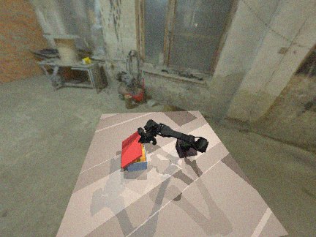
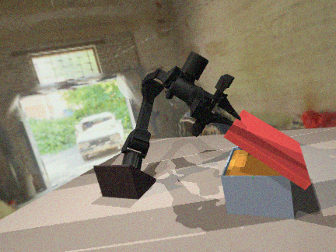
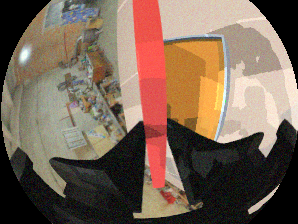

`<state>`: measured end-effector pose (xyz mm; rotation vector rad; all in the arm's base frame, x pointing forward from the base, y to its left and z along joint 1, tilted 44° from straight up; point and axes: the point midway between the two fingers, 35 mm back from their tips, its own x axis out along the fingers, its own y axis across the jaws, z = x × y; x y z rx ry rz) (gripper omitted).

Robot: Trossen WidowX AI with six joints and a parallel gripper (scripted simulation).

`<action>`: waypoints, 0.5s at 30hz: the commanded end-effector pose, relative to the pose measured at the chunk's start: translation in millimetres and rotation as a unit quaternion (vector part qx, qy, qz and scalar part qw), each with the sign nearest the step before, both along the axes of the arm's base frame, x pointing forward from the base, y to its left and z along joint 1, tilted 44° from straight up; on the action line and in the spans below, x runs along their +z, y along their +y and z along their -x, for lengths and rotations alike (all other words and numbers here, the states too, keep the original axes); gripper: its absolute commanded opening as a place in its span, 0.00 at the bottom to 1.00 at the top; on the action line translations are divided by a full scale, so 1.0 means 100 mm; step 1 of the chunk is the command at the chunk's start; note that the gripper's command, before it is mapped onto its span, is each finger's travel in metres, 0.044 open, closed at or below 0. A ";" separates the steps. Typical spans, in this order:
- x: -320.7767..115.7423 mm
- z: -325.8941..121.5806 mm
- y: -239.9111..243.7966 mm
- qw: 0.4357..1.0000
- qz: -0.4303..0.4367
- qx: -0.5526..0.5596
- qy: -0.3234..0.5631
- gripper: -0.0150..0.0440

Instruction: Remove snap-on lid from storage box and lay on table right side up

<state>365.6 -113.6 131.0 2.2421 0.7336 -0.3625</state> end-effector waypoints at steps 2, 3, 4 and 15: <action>0.08 -0.01 -0.08 1.000 0.004 0.000 -0.005 0.25; 0.09 -0.01 -0.09 1.000 0.004 0.000 -0.005 0.25; 0.10 -0.01 -0.10 1.000 0.004 0.000 -0.005 0.25; 0.20 0.00 -0.19 1.000 0.004 0.000 -0.005 0.25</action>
